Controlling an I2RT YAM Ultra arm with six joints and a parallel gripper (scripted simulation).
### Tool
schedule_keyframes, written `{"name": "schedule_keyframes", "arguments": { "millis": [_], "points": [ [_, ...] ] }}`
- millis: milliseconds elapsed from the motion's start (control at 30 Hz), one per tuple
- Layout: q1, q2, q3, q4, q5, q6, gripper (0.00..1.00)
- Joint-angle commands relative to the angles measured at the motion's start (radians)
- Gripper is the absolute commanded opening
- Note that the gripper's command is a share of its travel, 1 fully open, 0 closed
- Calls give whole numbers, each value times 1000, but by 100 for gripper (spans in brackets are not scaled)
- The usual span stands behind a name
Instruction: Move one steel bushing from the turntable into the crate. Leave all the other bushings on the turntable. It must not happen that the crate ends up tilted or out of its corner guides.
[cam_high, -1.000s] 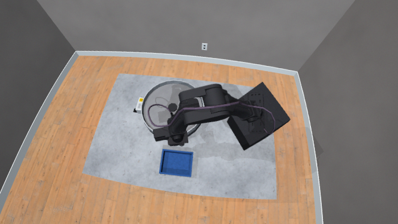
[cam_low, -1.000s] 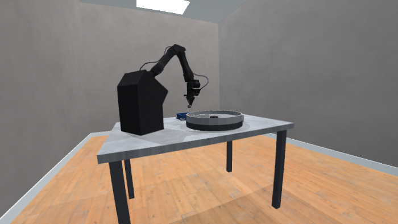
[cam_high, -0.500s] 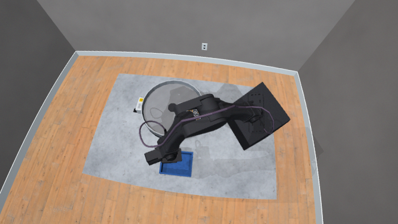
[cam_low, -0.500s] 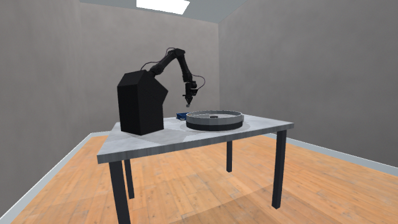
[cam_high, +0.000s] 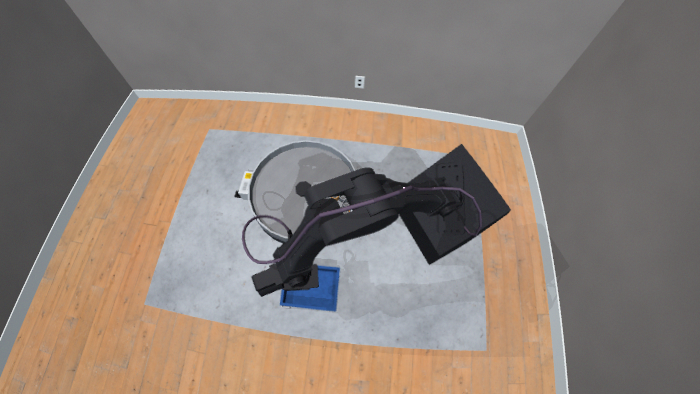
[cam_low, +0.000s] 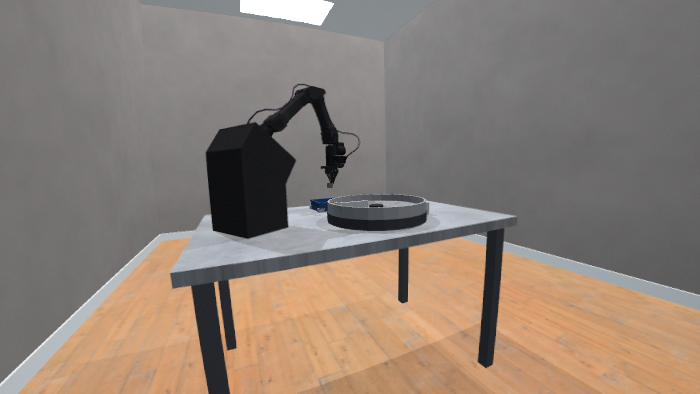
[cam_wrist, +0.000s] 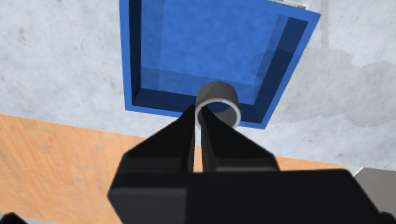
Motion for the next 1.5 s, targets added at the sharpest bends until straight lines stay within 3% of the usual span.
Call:
{"name": "schedule_keyframes", "arguments": {
  "millis": [0, 1133, 1467],
  "points": [
    [1, -7, 34, -30, 15, 7, 0],
    [13, 13, 47, -37, 17, 12, 0],
    [15, -13, 58, -43, 18, 11, 0]
  ]
}}
